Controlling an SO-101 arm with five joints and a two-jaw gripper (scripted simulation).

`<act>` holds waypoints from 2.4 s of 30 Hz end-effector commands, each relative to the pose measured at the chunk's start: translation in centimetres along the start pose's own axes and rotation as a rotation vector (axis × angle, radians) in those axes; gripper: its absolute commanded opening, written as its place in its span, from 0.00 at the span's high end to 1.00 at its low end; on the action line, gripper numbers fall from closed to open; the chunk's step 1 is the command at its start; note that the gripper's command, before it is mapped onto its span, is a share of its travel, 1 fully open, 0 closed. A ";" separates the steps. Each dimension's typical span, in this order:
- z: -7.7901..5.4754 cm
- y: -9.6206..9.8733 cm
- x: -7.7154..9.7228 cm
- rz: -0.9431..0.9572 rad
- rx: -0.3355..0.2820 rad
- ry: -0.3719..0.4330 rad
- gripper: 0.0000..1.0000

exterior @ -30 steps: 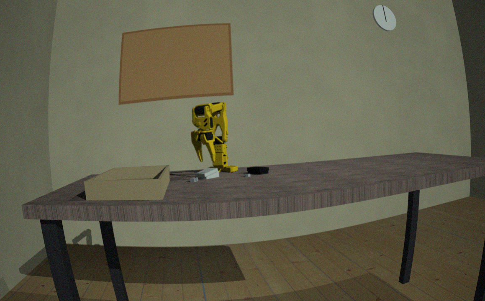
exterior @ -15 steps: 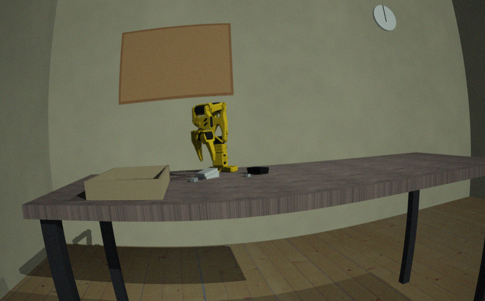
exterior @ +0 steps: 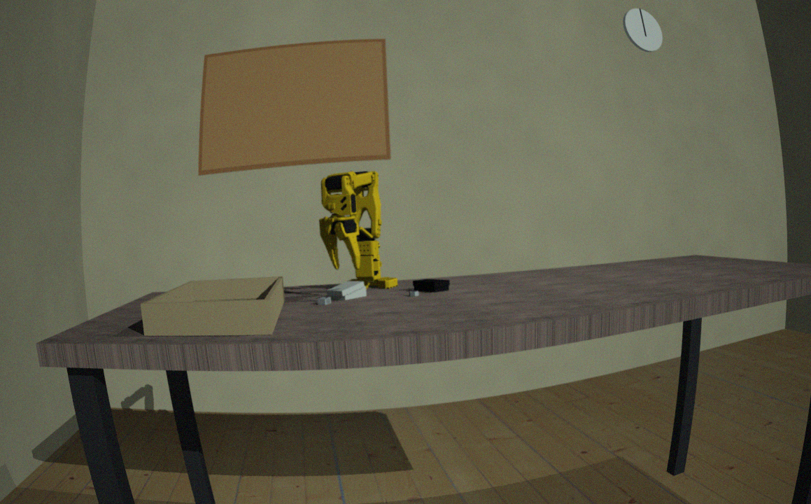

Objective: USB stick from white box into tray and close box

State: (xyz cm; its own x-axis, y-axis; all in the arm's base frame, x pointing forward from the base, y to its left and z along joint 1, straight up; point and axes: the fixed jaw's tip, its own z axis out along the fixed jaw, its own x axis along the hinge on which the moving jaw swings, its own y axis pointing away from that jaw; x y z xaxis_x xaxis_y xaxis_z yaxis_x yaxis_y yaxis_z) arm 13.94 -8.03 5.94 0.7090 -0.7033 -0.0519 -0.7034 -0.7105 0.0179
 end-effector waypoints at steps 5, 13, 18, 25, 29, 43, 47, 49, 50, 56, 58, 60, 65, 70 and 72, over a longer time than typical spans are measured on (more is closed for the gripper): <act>-1.6 0.0 0.4 0.003 0.018 0.052 0.71; -1.6 0.0 0.4 0.003 0.018 0.052 0.71; -1.6 0.0 0.4 0.003 0.018 0.052 0.71; -1.6 0.0 0.4 0.003 0.018 0.052 0.71; -1.6 0.0 0.4 0.003 0.018 0.052 0.71; -1.6 0.3 0.4 0.003 0.018 0.052 0.71; -1.6 0.3 0.4 0.003 0.018 0.052 0.71; -1.6 0.3 0.4 0.004 0.018 0.052 0.71; -1.6 0.3 0.4 0.005 0.018 0.052 0.71; -1.6 0.3 0.4 0.022 0.018 0.052 0.71; -1.6 0.3 0.4 0.033 0.019 0.051 0.71; -1.6 0.3 0.4 0.039 0.019 0.051 0.71; -1.6 0.2 0.4 0.073 0.020 0.051 0.71; -1.6 0.2 0.3 0.135 0.021 0.050 0.71; -1.6 0.2 0.3 0.167 0.022 0.050 0.71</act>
State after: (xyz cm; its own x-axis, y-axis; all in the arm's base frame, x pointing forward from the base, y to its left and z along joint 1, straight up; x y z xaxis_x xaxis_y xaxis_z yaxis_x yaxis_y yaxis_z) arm 13.75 -8.19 6.65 0.6247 -0.7795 -0.0460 -0.7796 -0.6259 0.0213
